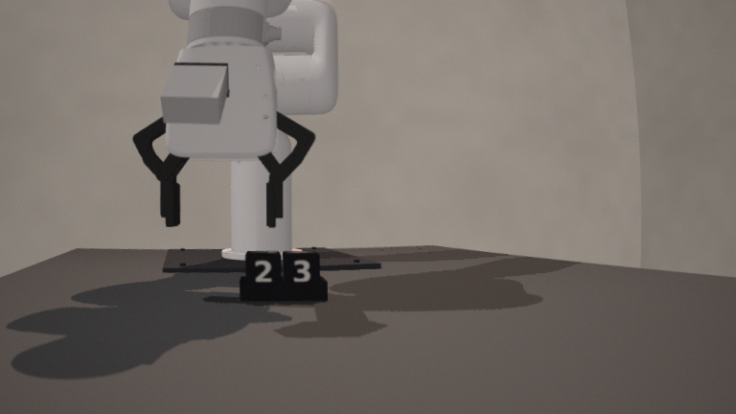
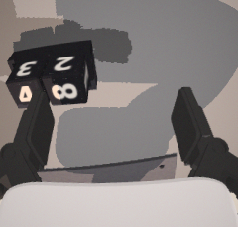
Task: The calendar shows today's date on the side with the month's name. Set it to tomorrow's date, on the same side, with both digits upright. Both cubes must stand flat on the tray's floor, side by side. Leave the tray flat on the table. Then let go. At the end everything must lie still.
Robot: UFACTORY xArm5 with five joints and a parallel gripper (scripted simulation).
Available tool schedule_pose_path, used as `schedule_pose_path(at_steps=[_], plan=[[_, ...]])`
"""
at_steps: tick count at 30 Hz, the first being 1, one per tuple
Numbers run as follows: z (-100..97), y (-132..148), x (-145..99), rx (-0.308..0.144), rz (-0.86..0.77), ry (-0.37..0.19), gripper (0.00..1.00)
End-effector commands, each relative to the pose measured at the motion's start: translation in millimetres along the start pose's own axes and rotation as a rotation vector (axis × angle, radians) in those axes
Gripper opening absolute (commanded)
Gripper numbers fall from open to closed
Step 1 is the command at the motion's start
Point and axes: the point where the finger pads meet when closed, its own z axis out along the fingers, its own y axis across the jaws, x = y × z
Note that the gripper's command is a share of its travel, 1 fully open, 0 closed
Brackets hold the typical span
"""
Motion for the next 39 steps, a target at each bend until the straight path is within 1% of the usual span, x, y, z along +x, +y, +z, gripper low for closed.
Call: schedule_pose_path(at_steps=[1, 3, 5, 7, 10, 12, 14, 18, 22, 24, 27, 29, 34, 39], plan=[[-1.1, 2.5, -6.3, 0.0, 0.045, 0.005, 1.0], [-1.2, 2.9, -7.1, 0.0, 0.069, 0.005, 1.0], [-1.2, 3.8, -9.3, 0.0, 0.13, 0.005, 1.0], [-1.2, 3.8, -9.3, 0.0, 0.13, 0.005, 1.0], [-1.2, 5.6, -13.6, 0.0, 0.252, 0.005, 1.0], [-1.2, 7.0, -17.6, 0.0, 0.306, 0.005, 1.0], [-1.1, 9.1, -24.2, 0.0, 0.306, 0.005, 1.0], [-1.1, 9.4, -25.0, 0.0, 0.327, 0.005, 1.0], [-1.1, 10.9, -28.1, 0.001, 0.46, 0.005, 1.0], [-1.1, 10.9, -28.1, 0.001, 0.46, 0.005, 1.0], [-1.1, 12.1, -31.1, 0.001, 0.568, 0.005, 1.0], [-1.2, 15.4, -41.0, 0.001, 0.568, 0.005, 1.0], [-1.2, 16.4, -43.8, 0.001, 0.593, 0.005, 1.0], [-1.2, 19.2, -50.4, 0.001, 0.778, 0.005, 1.0]])
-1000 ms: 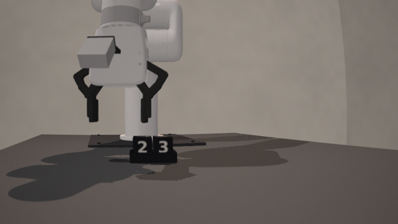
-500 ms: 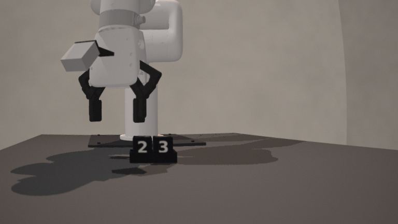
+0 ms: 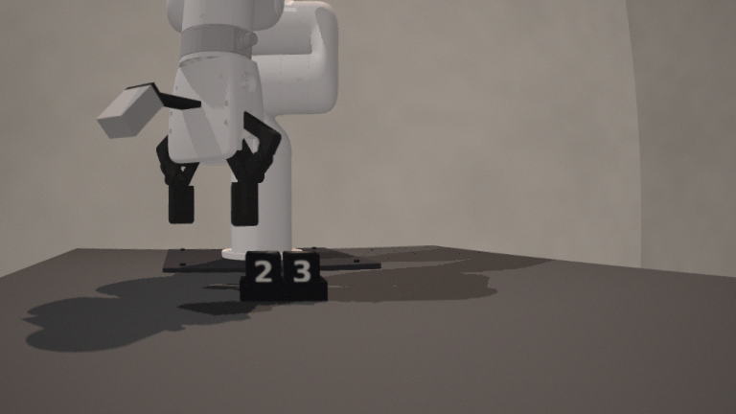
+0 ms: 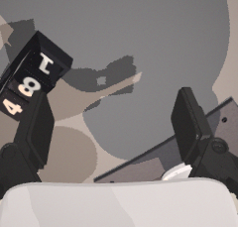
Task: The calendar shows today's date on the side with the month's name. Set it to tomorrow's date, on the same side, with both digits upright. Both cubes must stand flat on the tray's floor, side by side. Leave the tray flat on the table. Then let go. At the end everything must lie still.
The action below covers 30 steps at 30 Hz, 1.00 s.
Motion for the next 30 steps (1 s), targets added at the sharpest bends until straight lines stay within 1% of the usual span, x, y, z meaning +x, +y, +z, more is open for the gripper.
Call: schedule_pose_path(at_steps=[1, 2, 4, 7, 30], plan=[[-1.0, 4.1, -1.8, 0.002, 0.136, 0.003, 1.0], [-1.0, 4.1, -1.8, 0.002, 0.136, 0.003, 1.0], [-1.0, 8.0, -4.4, 0.002, 0.187, 0.003, 1.0], [-0.8, 13.3, -8.3, 0.002, 0.187, 0.003, 1.0], [-0.8, 13.3, -8.3, 0.002, 0.187, 0.003, 1.0]])
